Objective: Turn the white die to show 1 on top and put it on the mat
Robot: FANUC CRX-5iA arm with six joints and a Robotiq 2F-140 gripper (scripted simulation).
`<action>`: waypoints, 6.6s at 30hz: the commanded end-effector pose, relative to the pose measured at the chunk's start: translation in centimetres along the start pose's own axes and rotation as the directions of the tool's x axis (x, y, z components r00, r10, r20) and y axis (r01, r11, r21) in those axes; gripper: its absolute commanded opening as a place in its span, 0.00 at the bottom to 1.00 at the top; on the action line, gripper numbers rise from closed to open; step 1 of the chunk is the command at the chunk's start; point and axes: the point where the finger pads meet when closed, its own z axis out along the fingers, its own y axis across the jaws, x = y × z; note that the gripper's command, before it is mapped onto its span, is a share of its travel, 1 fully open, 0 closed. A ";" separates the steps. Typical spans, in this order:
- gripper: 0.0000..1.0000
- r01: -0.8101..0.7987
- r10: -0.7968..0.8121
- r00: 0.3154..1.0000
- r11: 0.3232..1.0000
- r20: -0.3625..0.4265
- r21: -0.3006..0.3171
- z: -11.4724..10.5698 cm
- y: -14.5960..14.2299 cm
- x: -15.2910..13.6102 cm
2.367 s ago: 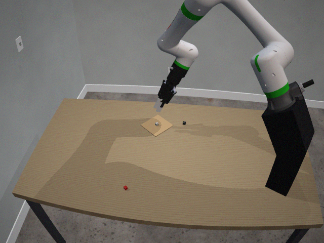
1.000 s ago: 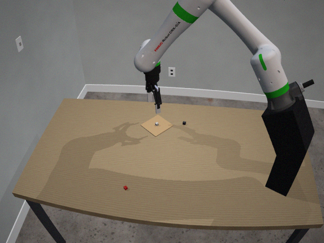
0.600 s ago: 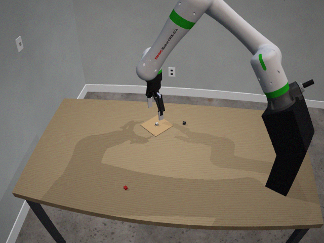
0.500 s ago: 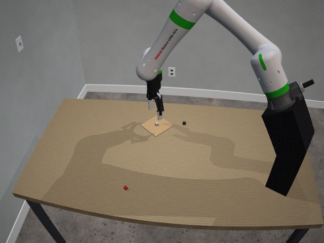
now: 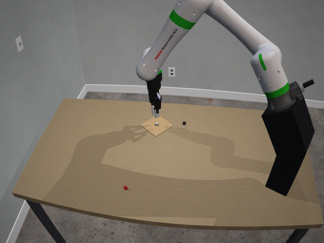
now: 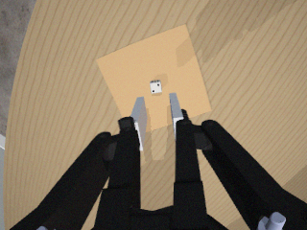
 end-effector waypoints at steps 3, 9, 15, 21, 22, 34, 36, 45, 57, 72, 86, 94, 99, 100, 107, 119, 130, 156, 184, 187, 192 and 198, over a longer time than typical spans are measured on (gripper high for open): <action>0.27 0.000 0.000 1.000 1.000 0.000 0.000 0.0 0.0 0.0; 0.27 0.000 0.000 1.000 1.000 0.000 0.000 0.0 0.0 0.0; 0.27 0.000 0.000 1.000 1.000 0.000 0.000 0.0 0.0 0.0; 0.27 0.000 0.000 1.000 1.000 0.000 0.000 0.1 0.0 0.0; 0.27 0.000 0.000 1.000 1.000 0.000 0.001 0.1 0.0 0.0; 0.27 0.001 -0.001 1.000 1.000 0.000 0.001 0.9 -0.1 0.0; 0.27 0.001 -0.001 1.000 1.000 0.000 0.001 1.1 -0.1 0.0; 0.27 0.001 -0.001 1.000 1.000 0.000 0.001 2.1 -0.1 -0.1; 0.27 0.001 -0.001 1.000 1.000 0.000 0.001 4.0 -0.2 -0.1; 0.27 0.001 -0.001 1.000 1.000 0.000 0.001 5.1 -0.2 -0.1; 0.27 0.001 -0.001 1.000 1.000 0.000 0.001 5.2 -0.3 -0.1; 0.27 0.001 -0.001 1.000 1.000 0.000 0.001 5.2 -0.3 -0.1; 0.27 0.001 -0.001 1.000 1.000 0.000 0.001 5.2 -0.3 -0.1; 0.27 0.001 -0.001 1.000 1.000 0.000 0.001 5.2 -0.3 -0.1; 0.27 0.001 -0.001 1.000 1.000 0.000 0.001 5.2 -0.3 -0.1; 0.27 0.001 -0.001 1.000 1.000 0.000 0.001 5.3 -0.3 -0.1; 0.27 0.001 -0.001 1.000 1.000 0.000 0.001 5.9 -0.3 -0.1; 0.27 0.001 -0.001 1.000 1.000 0.000 0.001 7.2 -0.3 -0.1; 0.27 0.001 -0.001 1.000 1.000 0.000 0.001 7.2 -0.3 -0.1; 0.16 0.001 -0.001 1.000 1.000 0.000 0.001 7.2 -0.3 -0.1; 0.16 0.001 -0.001 1.000 1.000 0.000 0.001 7.2 -0.3 -0.1; 0.16 0.001 -0.001 1.000 1.000 0.000 0.001 7.2 -0.3 -0.1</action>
